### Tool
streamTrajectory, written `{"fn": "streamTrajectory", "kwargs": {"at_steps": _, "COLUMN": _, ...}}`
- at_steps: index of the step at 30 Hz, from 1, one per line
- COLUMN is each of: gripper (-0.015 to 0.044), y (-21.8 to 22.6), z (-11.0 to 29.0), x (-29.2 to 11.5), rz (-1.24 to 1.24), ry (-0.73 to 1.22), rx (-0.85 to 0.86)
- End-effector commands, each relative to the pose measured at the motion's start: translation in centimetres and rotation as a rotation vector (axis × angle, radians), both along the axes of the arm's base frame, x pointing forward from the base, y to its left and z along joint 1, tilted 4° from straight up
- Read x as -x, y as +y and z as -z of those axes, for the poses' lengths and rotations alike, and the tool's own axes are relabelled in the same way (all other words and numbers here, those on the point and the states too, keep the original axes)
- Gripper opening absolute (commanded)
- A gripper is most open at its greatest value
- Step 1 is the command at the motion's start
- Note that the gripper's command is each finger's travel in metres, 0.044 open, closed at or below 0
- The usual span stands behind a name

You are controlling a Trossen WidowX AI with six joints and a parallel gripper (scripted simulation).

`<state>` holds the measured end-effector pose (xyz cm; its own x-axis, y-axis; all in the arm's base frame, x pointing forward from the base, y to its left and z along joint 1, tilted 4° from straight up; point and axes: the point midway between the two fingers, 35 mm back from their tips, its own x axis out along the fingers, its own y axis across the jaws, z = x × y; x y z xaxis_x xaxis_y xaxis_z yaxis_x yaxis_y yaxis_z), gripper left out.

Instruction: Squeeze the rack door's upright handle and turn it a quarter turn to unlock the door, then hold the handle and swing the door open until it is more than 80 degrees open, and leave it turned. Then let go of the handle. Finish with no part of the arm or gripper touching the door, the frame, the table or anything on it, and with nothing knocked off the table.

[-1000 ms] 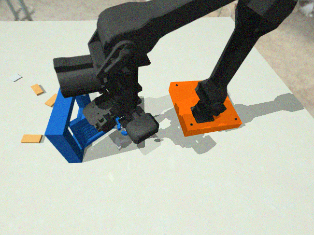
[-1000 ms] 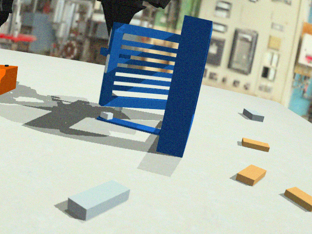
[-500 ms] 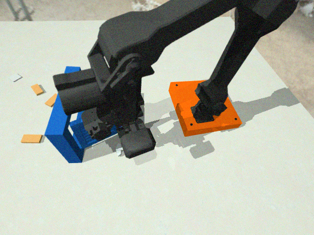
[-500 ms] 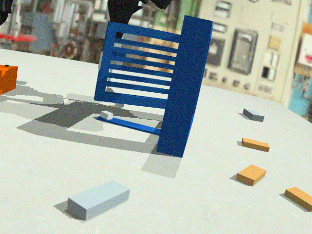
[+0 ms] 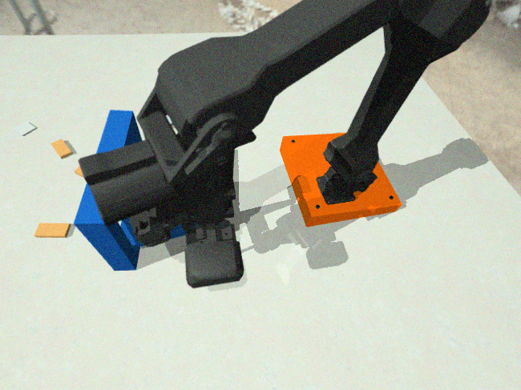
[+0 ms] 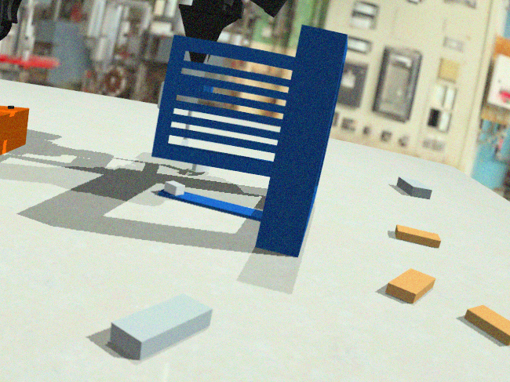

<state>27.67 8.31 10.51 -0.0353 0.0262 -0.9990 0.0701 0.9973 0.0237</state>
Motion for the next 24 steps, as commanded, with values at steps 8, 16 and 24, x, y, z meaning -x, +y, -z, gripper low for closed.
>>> {"fn": "streamTrajectory", "kwargs": {"at_steps": 8, "gripper": 0.0014, "y": 1.8, "z": 0.0, "x": -0.9, "rz": 0.189, "ry": 0.009, "rx": 0.006}}
{"fn": "streamTrajectory", "kwargs": {"at_steps": 16, "gripper": 0.0014, "y": 3.0, "z": 0.0, "x": -1.7, "rz": 0.306, "ry": 0.012, "rx": 0.009}}
{"fn": "streamTrajectory", "kwargs": {"at_steps": 24, "gripper": 0.0014, "y": 3.1, "z": 0.0, "x": -1.7, "rz": 0.308, "ry": 0.012, "rx": 0.009}}
